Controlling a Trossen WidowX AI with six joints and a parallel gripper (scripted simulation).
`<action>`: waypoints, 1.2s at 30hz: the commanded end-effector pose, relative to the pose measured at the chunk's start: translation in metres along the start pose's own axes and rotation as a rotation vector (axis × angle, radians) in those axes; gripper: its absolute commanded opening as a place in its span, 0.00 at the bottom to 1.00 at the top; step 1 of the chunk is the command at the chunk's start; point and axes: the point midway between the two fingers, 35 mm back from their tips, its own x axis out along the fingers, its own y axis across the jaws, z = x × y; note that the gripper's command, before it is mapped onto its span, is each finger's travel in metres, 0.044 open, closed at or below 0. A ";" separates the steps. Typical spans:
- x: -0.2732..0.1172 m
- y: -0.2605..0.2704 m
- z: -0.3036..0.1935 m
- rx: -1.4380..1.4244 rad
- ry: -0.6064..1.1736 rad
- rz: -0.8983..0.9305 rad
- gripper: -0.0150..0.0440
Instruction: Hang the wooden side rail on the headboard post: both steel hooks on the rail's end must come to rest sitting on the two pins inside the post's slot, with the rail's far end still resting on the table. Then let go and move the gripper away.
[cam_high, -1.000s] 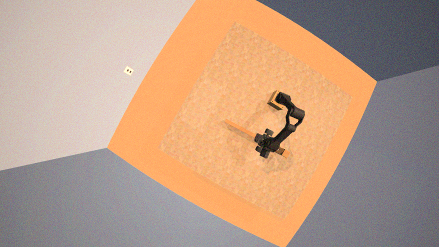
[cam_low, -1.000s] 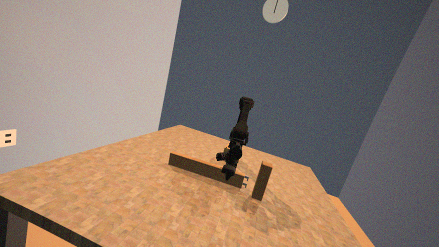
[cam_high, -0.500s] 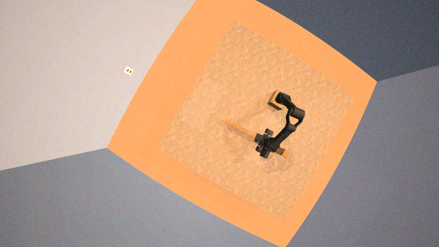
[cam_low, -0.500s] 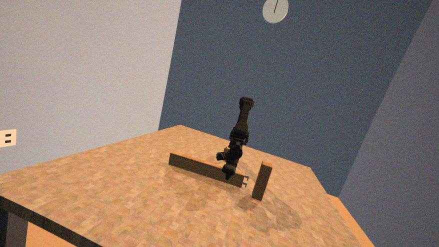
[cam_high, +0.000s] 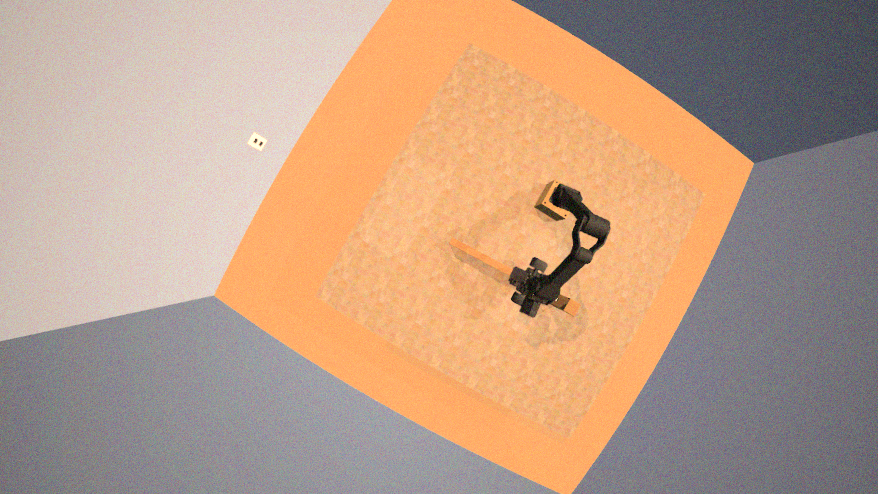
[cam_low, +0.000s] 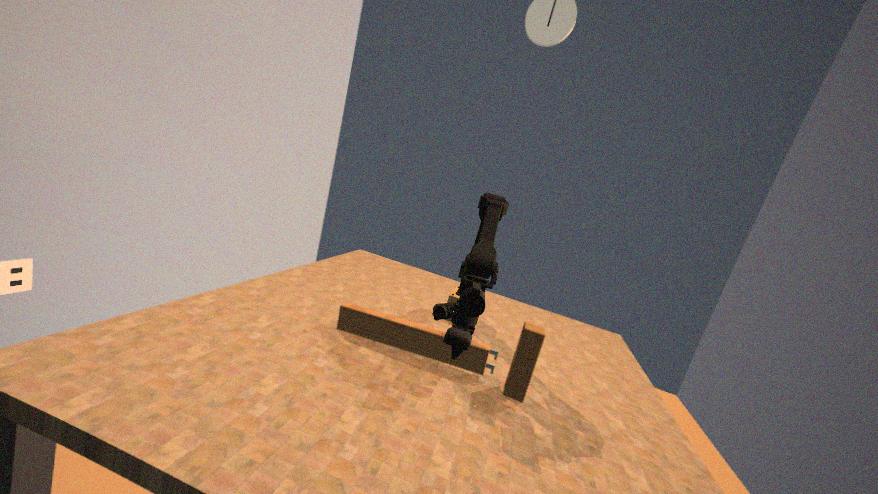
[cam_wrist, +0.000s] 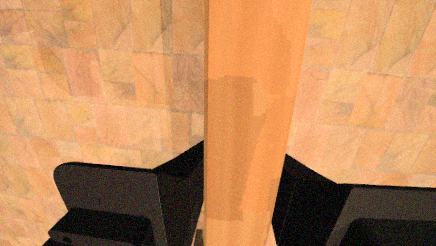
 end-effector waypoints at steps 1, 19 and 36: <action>-0.008 0.005 0.000 0.001 -0.001 0.024 0.25; -0.011 0.005 0.000 0.001 -0.001 0.024 0.25; -0.014 0.005 0.000 0.001 -0.001 0.024 0.25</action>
